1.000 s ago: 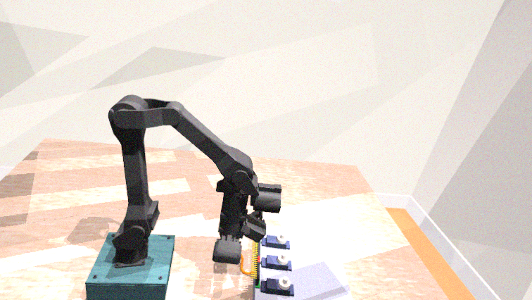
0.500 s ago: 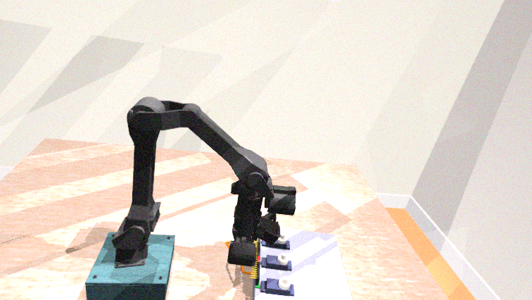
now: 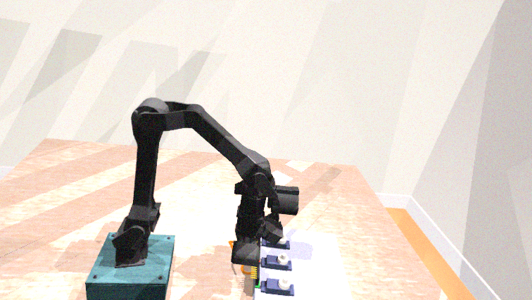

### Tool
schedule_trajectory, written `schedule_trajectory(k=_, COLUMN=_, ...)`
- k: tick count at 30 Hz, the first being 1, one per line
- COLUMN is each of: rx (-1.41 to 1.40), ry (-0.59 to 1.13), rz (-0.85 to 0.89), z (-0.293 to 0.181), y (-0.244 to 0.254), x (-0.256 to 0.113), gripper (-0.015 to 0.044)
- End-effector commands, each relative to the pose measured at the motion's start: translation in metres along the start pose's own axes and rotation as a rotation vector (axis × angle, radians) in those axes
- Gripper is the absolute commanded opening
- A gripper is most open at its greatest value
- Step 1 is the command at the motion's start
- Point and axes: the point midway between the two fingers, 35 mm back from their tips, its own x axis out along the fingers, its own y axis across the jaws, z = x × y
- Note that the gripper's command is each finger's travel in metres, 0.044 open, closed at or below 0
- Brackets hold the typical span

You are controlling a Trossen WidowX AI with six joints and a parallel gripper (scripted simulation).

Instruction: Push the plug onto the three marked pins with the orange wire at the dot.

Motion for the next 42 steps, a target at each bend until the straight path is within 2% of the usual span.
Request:
schedule_trajectory(k=1, rx=0.000, ry=-0.001, rz=0.005, z=0.003, y=0.001, x=-0.001, gripper=0.0000)
schedule_trajectory(k=22, rx=0.000, ry=-0.002, rz=0.005, z=0.017, y=-0.001, x=-0.001, gripper=0.0000)
schedule_trajectory(k=31, rx=0.000, ry=-0.002, rz=0.005, z=0.014, y=0.000, x=-0.001, gripper=0.0236)
schedule_trajectory(k=38, rx=0.000, ry=-0.002, rz=0.005, z=0.014, y=0.000, x=-0.056, gripper=0.0420)
schedule_trajectory(k=39, rx=0.000, ry=-0.002, rz=0.005, z=0.014, y=0.000, x=-0.058, gripper=0.0440)
schedule_trajectory(k=42, rx=0.000, ry=-0.002, rz=0.005, z=0.014, y=0.000, x=-0.058, gripper=0.0440)
